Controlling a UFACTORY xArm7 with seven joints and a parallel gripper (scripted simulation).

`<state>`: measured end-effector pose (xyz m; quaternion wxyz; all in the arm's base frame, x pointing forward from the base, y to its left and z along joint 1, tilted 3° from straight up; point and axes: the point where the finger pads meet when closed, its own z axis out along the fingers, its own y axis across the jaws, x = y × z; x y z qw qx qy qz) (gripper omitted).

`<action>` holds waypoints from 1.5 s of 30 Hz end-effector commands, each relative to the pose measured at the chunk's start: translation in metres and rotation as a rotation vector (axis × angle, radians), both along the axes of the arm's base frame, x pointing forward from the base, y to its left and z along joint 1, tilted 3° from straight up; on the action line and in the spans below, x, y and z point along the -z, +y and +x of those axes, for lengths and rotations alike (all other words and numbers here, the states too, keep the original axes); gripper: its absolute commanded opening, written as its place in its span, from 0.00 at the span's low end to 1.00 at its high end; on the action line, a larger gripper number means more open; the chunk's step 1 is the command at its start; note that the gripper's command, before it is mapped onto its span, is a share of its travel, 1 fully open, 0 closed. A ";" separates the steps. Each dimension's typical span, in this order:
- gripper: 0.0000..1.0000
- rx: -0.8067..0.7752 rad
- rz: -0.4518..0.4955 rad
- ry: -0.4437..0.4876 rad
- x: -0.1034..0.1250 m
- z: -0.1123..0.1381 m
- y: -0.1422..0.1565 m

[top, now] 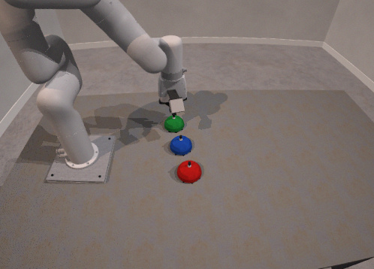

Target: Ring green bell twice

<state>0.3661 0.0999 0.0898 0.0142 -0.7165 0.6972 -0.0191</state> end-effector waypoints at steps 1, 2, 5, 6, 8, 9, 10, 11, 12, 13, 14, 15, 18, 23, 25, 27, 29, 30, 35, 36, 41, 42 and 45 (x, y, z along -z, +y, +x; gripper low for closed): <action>0.00 0.000 0.001 -0.004 -0.001 0.001 0.000; 0.00 0.000 0.001 -0.004 -0.001 0.001 0.000; 0.00 0.000 0.001 -0.004 -0.001 0.001 0.000; 0.00 0.000 0.001 -0.004 -0.001 0.001 0.000; 0.00 0.000 0.001 -0.004 -0.001 0.001 0.000; 0.00 0.000 0.001 -0.004 -0.001 0.001 0.000; 0.00 0.000 0.001 -0.004 -0.001 0.001 0.000; 0.00 0.000 0.001 -0.004 -0.001 0.001 0.000; 0.00 0.000 0.001 -0.004 -0.001 0.001 0.000; 0.00 0.000 0.001 -0.004 -0.001 0.001 0.000; 0.00 0.000 0.001 -0.004 -0.001 0.001 0.000; 0.00 0.000 0.001 -0.004 -0.001 0.001 0.000; 0.00 0.000 0.001 -0.004 -0.001 0.001 0.000; 0.00 0.000 0.001 -0.004 -0.001 0.001 0.000; 0.00 0.000 0.001 -0.004 -0.001 0.001 0.000; 0.00 0.000 0.001 -0.004 0.001 0.001 0.000; 0.00 0.000 0.001 -0.004 0.003 0.002 0.000; 0.00 0.000 0.001 -0.004 0.004 0.002 0.000; 0.00 0.000 0.001 -0.004 0.009 0.002 0.000; 0.00 0.000 0.001 -0.004 0.009 0.002 0.000; 0.00 0.000 0.001 -0.004 0.009 0.002 0.000; 0.00 0.000 0.001 -0.004 0.009 0.002 0.000; 0.00 0.000 0.001 -0.004 0.009 0.002 0.000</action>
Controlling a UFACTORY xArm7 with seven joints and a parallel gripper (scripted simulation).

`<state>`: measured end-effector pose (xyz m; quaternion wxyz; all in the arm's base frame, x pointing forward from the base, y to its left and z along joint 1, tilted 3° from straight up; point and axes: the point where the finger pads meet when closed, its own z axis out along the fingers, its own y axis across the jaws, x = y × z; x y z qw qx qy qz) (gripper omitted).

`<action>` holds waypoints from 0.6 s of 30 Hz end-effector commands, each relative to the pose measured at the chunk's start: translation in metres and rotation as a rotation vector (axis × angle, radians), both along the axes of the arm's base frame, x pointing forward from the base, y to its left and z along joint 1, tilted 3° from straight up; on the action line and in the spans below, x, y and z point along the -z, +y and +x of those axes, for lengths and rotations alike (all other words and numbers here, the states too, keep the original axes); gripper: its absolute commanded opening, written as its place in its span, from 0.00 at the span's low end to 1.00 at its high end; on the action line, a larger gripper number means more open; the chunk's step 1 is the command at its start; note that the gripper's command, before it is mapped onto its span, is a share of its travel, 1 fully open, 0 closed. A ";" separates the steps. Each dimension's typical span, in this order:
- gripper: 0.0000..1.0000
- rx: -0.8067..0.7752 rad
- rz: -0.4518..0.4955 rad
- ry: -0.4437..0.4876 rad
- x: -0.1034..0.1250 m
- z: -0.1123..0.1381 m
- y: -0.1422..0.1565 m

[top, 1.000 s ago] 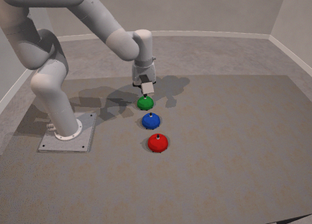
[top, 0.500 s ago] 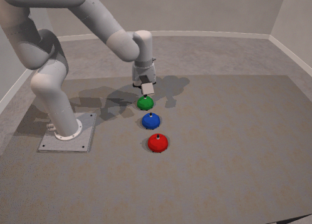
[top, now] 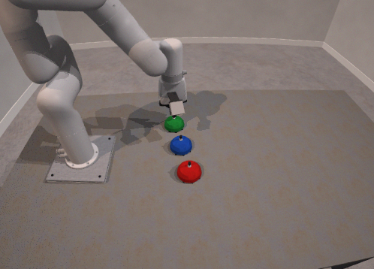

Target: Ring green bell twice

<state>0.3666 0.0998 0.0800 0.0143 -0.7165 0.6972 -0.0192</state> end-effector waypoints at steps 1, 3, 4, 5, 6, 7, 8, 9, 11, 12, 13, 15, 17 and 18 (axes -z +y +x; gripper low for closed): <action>0.00 0.000 0.001 -0.003 -0.001 0.001 0.000; 0.00 0.000 0.001 -0.003 -0.001 0.001 0.000; 0.00 0.000 0.001 -0.003 -0.001 0.001 0.000; 0.00 0.000 0.001 -0.003 0.000 0.001 0.000; 0.00 0.000 0.001 -0.003 0.001 0.001 0.000; 0.00 0.000 0.001 -0.003 0.002 0.001 0.000; 0.00 0.000 0.001 -0.003 0.002 0.001 0.000; 0.00 0.000 0.001 -0.003 0.002 0.001 0.000; 0.00 0.000 0.001 -0.003 0.002 0.001 0.000; 0.00 0.000 0.001 -0.003 0.002 0.001 0.000; 0.00 0.000 0.001 -0.003 0.002 0.001 0.000; 0.00 0.000 0.001 -0.003 0.002 0.001 0.000; 0.00 0.000 0.001 -0.003 0.002 0.001 0.000; 0.00 0.000 0.001 -0.003 0.002 0.001 0.000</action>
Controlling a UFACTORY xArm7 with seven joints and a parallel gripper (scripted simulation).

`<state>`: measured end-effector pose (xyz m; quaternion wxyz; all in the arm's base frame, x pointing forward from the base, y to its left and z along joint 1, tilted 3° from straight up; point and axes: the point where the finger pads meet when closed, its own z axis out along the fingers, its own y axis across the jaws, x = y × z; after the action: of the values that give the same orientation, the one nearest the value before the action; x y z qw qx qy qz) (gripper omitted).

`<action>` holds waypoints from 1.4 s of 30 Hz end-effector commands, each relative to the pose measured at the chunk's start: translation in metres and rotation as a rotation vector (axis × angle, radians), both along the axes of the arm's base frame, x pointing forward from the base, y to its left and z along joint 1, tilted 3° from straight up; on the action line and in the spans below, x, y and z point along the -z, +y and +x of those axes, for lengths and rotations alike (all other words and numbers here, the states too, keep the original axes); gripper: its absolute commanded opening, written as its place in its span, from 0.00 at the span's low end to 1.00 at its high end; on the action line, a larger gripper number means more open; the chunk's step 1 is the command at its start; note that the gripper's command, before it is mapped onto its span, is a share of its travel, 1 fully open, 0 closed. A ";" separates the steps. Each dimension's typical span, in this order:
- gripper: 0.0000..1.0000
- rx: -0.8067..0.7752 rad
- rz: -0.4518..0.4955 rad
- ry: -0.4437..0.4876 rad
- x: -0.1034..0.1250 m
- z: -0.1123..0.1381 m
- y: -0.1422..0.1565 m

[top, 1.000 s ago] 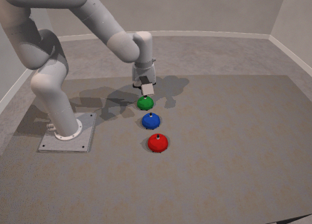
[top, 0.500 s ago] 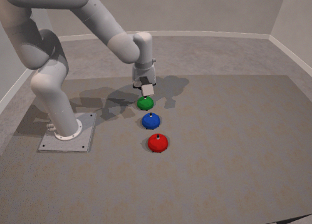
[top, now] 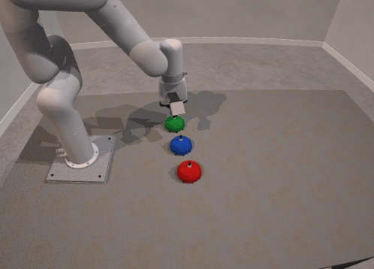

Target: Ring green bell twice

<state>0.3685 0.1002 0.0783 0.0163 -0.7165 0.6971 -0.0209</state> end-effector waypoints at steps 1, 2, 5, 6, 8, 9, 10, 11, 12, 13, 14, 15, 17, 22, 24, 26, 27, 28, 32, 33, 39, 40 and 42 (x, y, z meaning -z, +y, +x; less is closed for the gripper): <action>0.00 0.000 0.000 0.002 0.001 0.000 0.000; 0.00 0.000 0.000 0.002 0.001 0.000 0.000; 0.00 0.000 0.000 0.002 0.001 0.000 0.000; 0.00 0.000 0.000 0.002 0.001 0.000 0.000; 0.00 0.000 0.000 0.002 0.001 0.000 0.000; 0.00 0.000 0.000 0.002 0.001 0.000 0.000; 0.00 0.000 0.000 0.002 0.001 0.000 0.000; 0.00 0.000 0.000 0.002 0.001 0.000 0.000; 0.00 0.000 0.000 0.002 0.001 0.000 0.000; 0.00 0.000 0.000 0.002 0.001 0.000 0.000; 0.00 0.000 0.000 0.002 0.001 0.000 0.000; 0.00 0.000 0.000 0.002 0.001 0.000 0.000; 0.00 0.000 0.000 0.002 0.001 0.000 0.000; 0.00 0.000 0.000 0.002 0.000 0.000 0.000; 0.00 0.000 0.000 0.002 0.000 0.000 0.000; 0.00 0.000 0.000 0.002 -0.001 -0.001 0.000; 0.00 0.000 0.000 0.002 -0.001 -0.001 0.000; 0.00 0.000 0.000 0.002 -0.001 -0.001 0.000; 0.00 0.000 0.000 0.002 -0.006 -0.001 0.000; 0.00 0.000 0.000 0.002 -0.008 -0.001 0.000; 0.00 0.000 0.000 0.002 -0.021 -0.002 0.000; 0.00 0.000 0.000 0.002 -0.024 -0.002 0.000; 0.00 0.000 0.000 0.002 -0.030 -0.002 0.000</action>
<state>0.3645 0.0998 0.0996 0.0129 -0.7165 0.6972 -0.0180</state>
